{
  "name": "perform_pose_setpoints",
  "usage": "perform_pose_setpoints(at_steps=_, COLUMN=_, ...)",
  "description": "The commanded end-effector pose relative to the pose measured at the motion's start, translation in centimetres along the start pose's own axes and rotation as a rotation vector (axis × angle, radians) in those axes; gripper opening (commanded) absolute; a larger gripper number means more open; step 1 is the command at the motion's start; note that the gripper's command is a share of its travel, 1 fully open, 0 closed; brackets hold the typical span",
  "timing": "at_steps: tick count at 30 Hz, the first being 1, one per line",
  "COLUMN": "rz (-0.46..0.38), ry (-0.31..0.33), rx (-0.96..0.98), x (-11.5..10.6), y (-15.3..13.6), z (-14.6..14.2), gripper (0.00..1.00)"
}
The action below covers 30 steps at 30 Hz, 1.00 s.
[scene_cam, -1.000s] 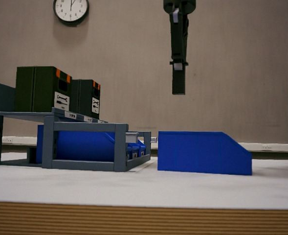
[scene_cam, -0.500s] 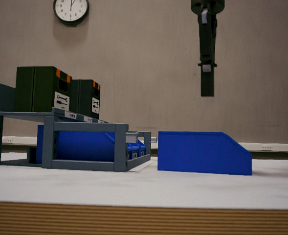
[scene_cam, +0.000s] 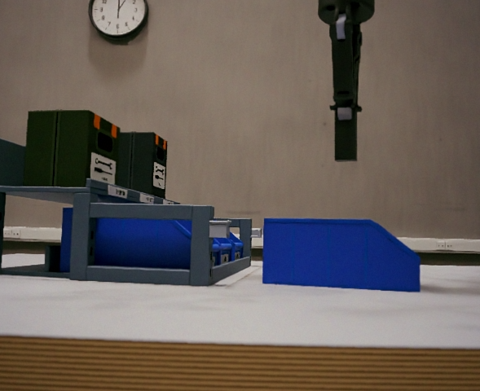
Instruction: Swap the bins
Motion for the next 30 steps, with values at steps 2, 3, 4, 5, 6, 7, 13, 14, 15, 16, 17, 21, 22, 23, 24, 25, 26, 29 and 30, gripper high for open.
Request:
perform_pose_setpoints(at_steps=2, rz=-0.001, ry=0.0, rx=0.0, x=-0.05, y=-0.04, z=-0.02, gripper=0.1)
perform_pose_setpoints(at_steps=3, rz=-0.001, ry=0.0, rx=0.0, x=-0.05, y=-0.04, z=-0.02, gripper=0.1)
perform_pose_setpoints(at_steps=4, rz=-0.001, ry=0.0, rx=0.0, x=-0.05, y=-0.04, z=-0.02, gripper=0.24)
perform_pose_setpoints(at_steps=5, rz=-0.001, ry=0.0, rx=0.0, x=-0.05, y=-0.04, z=-0.02, gripper=0.24)
perform_pose_setpoints(at_steps=6, rz=-0.001, ry=0.0, rx=0.0, x=-0.05, y=-0.04, z=-0.02, gripper=0.24)
perform_pose_setpoints(at_steps=7, rz=-0.001, ry=0.0, rx=0.0, x=-0.05, y=-0.04, z=-0.02, gripper=0.24)
perform_pose_setpoints(at_steps=13, rz=-0.001, ry=0.0, rx=0.0, x=-0.05, y=-0.04, z=-0.02, gripper=0.24)
perform_pose_setpoints(at_steps=14, rz=-0.001, ry=0.0, rx=0.0, x=-0.05, y=-0.04, z=-0.02, gripper=0.24)
perform_pose_setpoints(at_steps=15, rz=-0.001, ry=0.0, rx=0.0, x=-0.05, y=-0.04, z=-0.02, gripper=0.24)
perform_pose_setpoints(at_steps=16, rz=-0.001, ry=0.0, rx=0.0, x=-0.05, y=-0.04, z=-0.02, gripper=0.24)
perform_pose_setpoints(at_steps=17, rz=-0.001, ry=0.0, rx=0.0, x=-0.05, y=-0.04, z=-0.02, gripper=0.24)
perform_pose_setpoints(at_steps=21, rz=-0.001, ry=0.0, rx=0.0, x=-0.05, y=-0.04, z=-0.02, gripper=0.24)
perform_pose_setpoints(at_steps=22, rz=-0.001, ry=0.0, rx=0.0, x=-0.05, y=-0.04, z=-0.02, gripper=0.24)
perform_pose_setpoints(at_steps=23, rz=-0.001, ry=0.0, rx=0.0, x=-0.05, y=-0.04, z=-0.02, gripper=0.24)
perform_pose_setpoints(at_steps=24, rz=-0.001, ry=0.0, rx=0.0, x=-0.05, y=-0.04, z=-0.02, gripper=0.24)
perform_pose_setpoints(at_steps=25, rz=-0.001, ry=0.0, rx=0.0, x=-0.05, y=-0.04, z=-0.02, gripper=0.24)
perform_pose_setpoints(at_steps=26, rz=-0.001, ry=0.0, rx=0.0, x=-0.05, y=-0.04, z=-0.02, gripper=0.24)
perform_pose_setpoints(at_steps=29, rz=-0.001, ry=0.0, rx=0.0, x=-0.05, y=-0.04, z=-0.02, gripper=0.24)
perform_pose_setpoints(at_steps=30, rz=-0.001, ry=0.0, rx=0.0, x=-0.05, y=-0.04, z=-0.02, gripper=0.24)
Point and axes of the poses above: the point where the finger pads meet when closed, its own x axis out along the fingers, its own z axis across the jaws, y = z × x, the point moved 6 cm from there along -x, back along the fingers, and after that the axes turned 12 degrees about -x, right-handed, at the moved point
